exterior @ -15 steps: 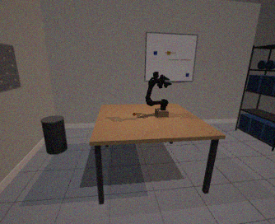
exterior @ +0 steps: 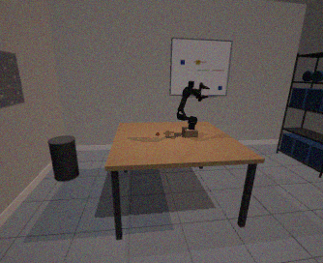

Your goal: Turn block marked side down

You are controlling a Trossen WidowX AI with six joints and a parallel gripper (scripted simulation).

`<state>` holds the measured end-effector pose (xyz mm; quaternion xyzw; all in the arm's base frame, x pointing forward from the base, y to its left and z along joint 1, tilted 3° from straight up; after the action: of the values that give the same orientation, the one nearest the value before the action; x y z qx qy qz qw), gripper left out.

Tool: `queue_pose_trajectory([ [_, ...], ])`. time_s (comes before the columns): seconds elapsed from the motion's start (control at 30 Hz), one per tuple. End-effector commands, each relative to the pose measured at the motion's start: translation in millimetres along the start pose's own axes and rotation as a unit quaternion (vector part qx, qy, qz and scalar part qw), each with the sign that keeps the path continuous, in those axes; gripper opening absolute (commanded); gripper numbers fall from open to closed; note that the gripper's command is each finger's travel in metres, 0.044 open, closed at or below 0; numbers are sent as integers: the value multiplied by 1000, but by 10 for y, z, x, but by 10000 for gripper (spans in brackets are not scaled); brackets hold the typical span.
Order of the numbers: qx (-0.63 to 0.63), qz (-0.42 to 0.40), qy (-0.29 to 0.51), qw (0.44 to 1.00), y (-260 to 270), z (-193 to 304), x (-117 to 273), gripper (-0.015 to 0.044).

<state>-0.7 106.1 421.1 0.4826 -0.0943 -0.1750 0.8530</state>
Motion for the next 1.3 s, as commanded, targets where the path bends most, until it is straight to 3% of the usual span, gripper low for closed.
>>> queue_pose_trajectory([
  [0.0, 113, 68, 92, 987, -163, 447, -221, 440],
  [0.23, 301, 145, 255, 907, -591, 1196, -321, 440],
  [0.53, 493, 167, 470, 713, -1250, 1975, 121, 440],
  [0.8, 585, 126, 618, 510, -1714, 2304, 838, 440],
  [0.93, 620, 82, 683, 378, -1953, 2342, 1328, 440],
  [1.13, 637, -6, 753, 168, -2248, 2167, 2121, 440],
  [1.27, 625, -50, 776, 63, -2373, 1934, 2622, 440],
])
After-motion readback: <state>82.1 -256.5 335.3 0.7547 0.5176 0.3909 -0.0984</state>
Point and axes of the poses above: the point midway between the two fingers, 35 mm back from their tips, its own x axis back along the fingers, its own y axis across the jaws, z = x × y, the point moved 6 cm from there along x, back along the fingers, and after that the axes turned 7 degrees about -x, right-handed, at the moved point
